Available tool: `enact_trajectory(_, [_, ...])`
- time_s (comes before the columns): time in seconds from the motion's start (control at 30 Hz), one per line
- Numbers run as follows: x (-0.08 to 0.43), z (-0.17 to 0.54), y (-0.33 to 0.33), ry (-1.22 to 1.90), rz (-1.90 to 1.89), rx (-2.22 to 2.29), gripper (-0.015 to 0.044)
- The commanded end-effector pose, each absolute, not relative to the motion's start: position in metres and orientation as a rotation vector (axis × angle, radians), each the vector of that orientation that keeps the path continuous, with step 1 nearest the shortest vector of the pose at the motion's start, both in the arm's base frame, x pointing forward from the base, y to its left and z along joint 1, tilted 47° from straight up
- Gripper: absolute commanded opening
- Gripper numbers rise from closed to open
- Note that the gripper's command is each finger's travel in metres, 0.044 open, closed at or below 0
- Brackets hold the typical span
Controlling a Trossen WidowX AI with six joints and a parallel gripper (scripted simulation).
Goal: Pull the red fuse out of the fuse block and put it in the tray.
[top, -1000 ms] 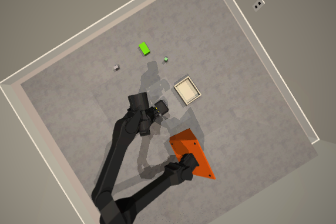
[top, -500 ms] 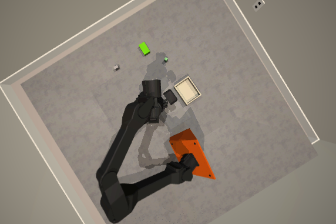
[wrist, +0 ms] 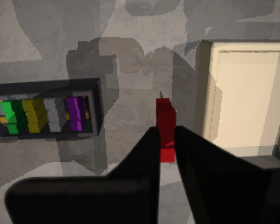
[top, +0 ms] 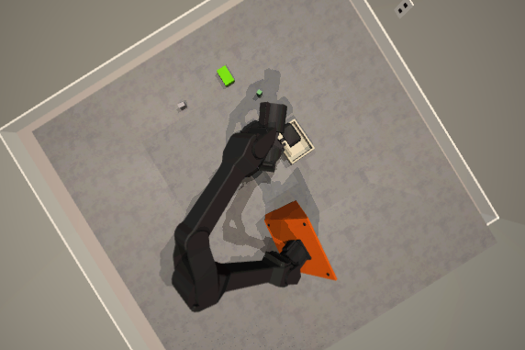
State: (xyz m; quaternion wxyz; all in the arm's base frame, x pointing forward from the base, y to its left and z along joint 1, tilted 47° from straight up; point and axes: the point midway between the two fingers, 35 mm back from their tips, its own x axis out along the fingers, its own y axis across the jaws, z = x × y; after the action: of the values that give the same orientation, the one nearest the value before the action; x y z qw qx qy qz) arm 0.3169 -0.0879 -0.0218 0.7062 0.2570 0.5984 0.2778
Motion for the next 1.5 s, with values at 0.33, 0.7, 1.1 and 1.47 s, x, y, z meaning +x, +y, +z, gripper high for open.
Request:
enact_trajectory(0.33, [0.304, -0.083, -0.14, 1.327, 0.628, 0.569, 0.0])
enact_trajectory(0.7, [0.298, -0.101, -0.149, 1.324, 0.633, 0.571, 0.0])
enact_trajectory(1.1, [0.301, -0.114, -0.135, 1.324, 0.633, 0.571, 0.0])
enact_trajectory(1.47, [0.303, -0.126, -0.123, 1.323, 0.635, 0.572, 0.0])
